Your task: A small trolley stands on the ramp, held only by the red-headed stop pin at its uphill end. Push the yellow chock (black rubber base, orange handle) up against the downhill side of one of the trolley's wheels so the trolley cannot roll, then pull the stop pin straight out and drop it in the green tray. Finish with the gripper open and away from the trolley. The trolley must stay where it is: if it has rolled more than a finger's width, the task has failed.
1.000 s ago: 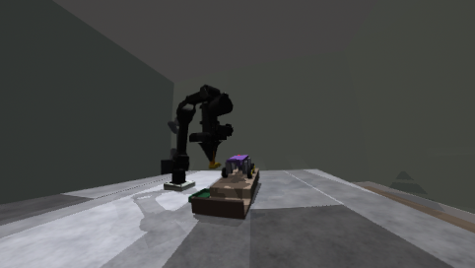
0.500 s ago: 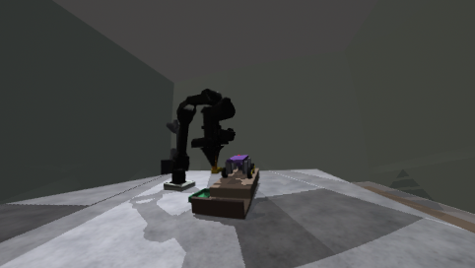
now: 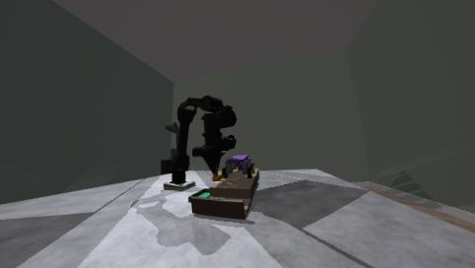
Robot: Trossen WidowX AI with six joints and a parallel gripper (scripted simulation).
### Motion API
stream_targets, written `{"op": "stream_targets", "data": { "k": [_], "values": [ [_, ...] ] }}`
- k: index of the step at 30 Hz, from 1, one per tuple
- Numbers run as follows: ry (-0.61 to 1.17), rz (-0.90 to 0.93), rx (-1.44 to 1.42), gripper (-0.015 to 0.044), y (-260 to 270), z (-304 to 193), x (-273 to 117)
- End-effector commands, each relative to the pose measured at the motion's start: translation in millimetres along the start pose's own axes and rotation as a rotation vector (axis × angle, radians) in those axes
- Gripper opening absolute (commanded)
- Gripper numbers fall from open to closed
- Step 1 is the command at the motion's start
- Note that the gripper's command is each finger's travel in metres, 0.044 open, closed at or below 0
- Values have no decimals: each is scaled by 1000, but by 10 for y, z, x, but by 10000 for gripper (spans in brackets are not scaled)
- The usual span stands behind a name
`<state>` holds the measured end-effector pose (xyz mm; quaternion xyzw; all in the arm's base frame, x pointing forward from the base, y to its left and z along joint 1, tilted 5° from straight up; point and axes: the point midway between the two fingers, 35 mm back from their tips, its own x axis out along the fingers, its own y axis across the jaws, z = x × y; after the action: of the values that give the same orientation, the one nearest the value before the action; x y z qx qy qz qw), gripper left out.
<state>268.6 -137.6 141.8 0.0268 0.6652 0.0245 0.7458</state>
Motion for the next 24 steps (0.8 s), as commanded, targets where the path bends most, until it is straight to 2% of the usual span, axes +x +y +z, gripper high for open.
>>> {"op": "stream_targets", "data": {
  "k": [1, 24],
  "values": [
    [11, 10, 4, 0, 16, -22, 124],
    [11, 11, 4, 0, 136, -5, 172]
  ]
}}
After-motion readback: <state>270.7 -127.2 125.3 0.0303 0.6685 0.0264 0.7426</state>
